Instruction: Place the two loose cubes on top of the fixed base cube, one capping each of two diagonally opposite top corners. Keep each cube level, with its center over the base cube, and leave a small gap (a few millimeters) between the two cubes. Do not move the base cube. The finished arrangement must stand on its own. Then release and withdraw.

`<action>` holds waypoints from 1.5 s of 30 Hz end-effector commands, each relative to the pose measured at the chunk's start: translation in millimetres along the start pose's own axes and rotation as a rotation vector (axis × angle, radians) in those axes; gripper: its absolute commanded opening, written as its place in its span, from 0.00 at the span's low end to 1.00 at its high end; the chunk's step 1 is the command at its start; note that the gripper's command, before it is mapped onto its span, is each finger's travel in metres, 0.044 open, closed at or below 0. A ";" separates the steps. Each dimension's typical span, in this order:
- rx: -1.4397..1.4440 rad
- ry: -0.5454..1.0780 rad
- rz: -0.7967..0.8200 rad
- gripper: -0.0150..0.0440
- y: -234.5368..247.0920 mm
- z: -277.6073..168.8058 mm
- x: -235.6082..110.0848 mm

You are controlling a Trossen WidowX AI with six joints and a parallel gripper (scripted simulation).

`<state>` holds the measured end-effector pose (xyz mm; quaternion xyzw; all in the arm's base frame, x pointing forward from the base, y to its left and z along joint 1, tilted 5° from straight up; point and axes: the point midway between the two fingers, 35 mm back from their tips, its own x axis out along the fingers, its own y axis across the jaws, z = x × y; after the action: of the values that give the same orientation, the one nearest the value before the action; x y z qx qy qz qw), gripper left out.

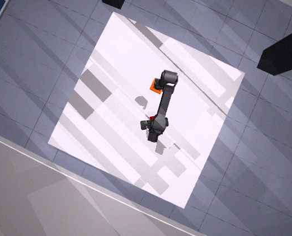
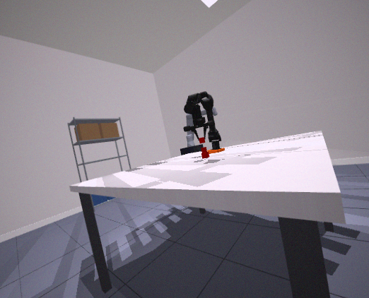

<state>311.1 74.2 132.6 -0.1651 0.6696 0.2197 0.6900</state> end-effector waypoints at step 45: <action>-0.022 -0.006 0.002 0.43 2.6 2.7 58.2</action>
<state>313.3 81.9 77.0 -0.1740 0.6641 0.2282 0.6904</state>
